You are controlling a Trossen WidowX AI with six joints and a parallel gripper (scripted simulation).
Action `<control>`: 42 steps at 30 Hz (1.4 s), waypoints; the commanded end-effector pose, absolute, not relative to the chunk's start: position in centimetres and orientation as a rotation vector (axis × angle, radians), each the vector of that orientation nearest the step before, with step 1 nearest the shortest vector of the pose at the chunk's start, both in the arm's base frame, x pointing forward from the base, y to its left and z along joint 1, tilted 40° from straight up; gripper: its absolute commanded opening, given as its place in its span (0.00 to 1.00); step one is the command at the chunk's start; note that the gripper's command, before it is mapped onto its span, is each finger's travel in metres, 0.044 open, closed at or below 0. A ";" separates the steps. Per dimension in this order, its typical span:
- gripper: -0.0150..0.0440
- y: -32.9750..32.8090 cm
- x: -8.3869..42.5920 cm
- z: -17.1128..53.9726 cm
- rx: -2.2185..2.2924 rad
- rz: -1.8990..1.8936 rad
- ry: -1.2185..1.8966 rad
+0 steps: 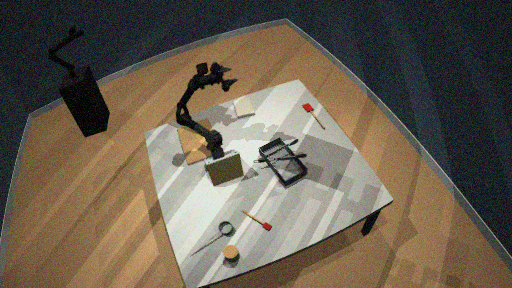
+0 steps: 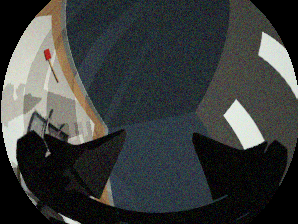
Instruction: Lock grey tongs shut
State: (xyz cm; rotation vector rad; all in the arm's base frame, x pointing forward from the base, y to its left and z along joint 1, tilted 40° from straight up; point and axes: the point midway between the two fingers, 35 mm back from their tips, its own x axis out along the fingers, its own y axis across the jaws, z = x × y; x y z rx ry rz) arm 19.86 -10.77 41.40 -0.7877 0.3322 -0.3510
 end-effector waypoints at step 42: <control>1.00 4.0 32.8 -2.6 0.463 0.636 1.571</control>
